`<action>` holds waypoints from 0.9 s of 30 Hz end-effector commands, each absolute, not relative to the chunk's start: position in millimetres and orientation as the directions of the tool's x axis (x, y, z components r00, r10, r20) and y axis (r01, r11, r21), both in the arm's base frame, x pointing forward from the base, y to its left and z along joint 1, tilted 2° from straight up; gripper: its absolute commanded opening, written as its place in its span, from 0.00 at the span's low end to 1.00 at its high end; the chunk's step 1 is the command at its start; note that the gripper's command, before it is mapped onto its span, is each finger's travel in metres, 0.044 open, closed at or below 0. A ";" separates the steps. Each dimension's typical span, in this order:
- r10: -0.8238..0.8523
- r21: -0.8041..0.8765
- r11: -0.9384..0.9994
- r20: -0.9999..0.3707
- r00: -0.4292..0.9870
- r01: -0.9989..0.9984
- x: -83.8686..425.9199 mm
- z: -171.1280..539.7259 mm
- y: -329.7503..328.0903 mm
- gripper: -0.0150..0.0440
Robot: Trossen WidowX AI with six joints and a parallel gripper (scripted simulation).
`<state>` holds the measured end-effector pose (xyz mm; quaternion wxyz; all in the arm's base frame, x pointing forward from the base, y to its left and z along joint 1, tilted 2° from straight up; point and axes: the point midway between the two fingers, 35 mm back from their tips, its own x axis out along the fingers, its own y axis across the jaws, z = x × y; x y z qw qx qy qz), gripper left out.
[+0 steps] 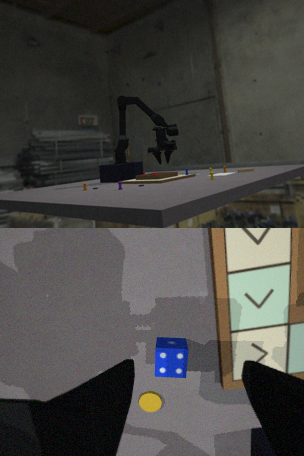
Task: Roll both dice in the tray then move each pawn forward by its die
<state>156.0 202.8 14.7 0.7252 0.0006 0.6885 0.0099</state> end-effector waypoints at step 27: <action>-0.003 -0.002 1.000 -0.999 0.040 0.019 135.9 -40.5 211.4 0.72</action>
